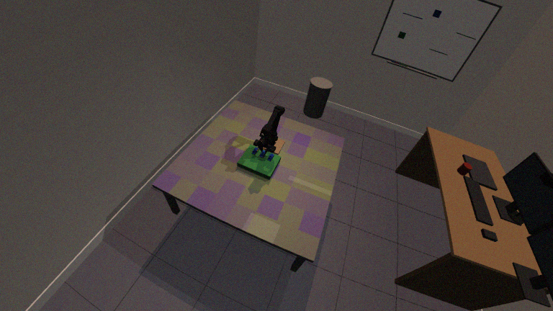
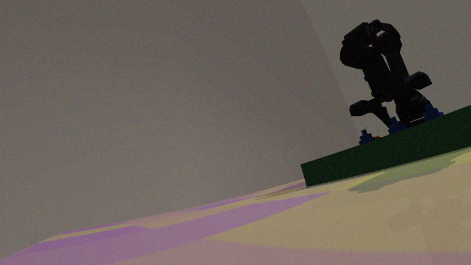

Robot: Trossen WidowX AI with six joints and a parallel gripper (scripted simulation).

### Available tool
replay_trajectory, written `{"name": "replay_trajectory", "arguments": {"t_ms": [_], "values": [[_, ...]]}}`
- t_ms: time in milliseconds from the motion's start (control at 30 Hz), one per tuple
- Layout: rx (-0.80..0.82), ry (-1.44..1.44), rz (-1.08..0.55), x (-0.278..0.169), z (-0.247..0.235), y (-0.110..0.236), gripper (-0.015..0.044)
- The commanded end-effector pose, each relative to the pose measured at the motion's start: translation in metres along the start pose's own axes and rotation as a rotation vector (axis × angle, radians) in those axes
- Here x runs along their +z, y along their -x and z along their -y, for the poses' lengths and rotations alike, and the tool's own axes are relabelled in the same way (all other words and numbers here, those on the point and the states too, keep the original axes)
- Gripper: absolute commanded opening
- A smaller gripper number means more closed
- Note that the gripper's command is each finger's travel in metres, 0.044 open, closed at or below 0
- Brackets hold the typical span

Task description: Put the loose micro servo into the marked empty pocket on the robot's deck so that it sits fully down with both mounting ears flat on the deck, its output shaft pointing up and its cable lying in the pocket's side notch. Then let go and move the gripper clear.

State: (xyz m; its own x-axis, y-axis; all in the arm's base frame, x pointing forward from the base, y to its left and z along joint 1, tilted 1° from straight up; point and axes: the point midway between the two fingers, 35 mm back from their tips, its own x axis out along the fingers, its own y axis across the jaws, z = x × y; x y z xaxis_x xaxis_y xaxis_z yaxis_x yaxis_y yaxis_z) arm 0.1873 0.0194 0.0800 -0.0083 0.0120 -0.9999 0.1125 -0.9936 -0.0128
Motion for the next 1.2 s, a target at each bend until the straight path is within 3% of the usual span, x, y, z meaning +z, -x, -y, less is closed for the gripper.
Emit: {"name": "replay_trajectory", "arguments": {"t_ms": [0, 33, 267, 500, 667, 967, 1167], "values": [[0.002, -0.001, -0.001, 0.0, 0.0, -0.003, 0.0], [0.002, -0.001, -0.001, 0.0, 0.0, -0.004, 0.0], [0.001, -0.001, -0.001, 0.0, 0.0, -0.002, 0.0184], [0.001, -0.001, -0.001, 0.003, 0.0, 0.031, 0.0187], [0.001, -0.001, -0.001, 0.002, 0.001, 0.033, 0.0187], [0.002, 0.002, -0.007, -0.05, 0.0, 0.066, 0.0424], [0.002, 0.0, -0.009, -0.098, 0.0, 0.093, 0.044]]}}
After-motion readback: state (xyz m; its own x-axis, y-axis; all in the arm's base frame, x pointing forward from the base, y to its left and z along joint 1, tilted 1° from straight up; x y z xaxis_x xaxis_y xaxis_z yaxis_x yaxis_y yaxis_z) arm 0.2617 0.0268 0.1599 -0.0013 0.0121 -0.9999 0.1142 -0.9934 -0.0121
